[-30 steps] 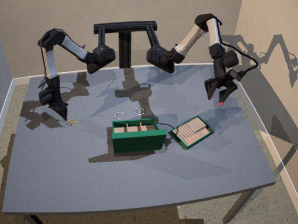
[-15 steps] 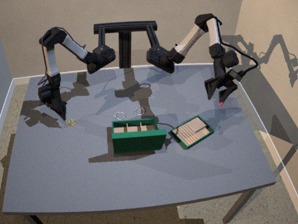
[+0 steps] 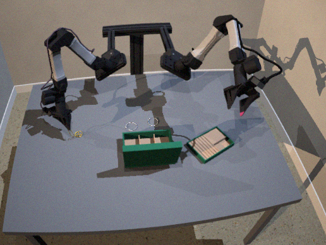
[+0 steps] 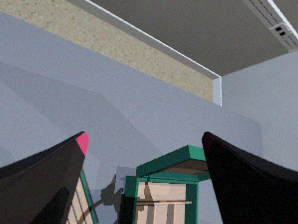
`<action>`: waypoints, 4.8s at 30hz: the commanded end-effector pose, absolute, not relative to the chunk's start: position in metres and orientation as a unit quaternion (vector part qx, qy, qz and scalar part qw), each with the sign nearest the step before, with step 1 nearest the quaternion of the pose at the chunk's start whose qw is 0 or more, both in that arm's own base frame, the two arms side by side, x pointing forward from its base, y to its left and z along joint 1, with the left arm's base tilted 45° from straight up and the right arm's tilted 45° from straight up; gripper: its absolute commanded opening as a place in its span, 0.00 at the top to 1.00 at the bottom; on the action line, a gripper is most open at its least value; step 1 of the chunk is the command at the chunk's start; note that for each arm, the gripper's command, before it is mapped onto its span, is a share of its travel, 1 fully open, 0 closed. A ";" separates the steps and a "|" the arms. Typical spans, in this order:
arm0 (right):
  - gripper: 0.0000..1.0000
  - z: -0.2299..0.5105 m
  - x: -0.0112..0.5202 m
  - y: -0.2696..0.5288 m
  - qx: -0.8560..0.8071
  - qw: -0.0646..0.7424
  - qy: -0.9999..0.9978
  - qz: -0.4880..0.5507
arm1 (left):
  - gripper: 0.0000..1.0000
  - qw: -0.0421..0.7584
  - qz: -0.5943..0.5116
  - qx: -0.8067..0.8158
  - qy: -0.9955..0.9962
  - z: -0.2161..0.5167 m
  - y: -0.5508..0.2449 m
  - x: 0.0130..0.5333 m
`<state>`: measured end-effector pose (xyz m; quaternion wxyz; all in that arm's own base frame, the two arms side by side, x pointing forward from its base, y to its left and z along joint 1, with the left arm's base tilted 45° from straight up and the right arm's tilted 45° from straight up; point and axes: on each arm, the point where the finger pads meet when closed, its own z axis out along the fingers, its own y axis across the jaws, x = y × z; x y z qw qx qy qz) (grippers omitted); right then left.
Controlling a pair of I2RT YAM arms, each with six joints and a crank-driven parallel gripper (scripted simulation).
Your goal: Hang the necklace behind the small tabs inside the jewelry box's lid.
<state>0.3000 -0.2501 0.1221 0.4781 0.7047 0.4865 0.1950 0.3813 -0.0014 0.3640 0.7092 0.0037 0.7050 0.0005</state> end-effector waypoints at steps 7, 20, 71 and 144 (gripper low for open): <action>1.00 0.153 0.298 -0.242 0.621 0.542 0.520 0.223 | 0.00 0.738 -0.004 0.007 0.675 0.397 -0.003 0.375; 1.00 0.163 0.289 -0.232 0.559 0.576 0.550 0.234 | 0.00 0.738 -0.004 0.007 0.675 0.397 -0.003 0.375; 1.00 0.175 0.261 -0.198 0.379 0.650 0.618 0.226 | 0.00 0.738 -0.004 0.007 0.675 0.397 -0.003 0.375; 1.00 0.245 0.223 -0.140 0.385 0.641 0.622 0.232 | 0.00 0.738 -0.004 0.007 0.675 0.397 -0.003 0.375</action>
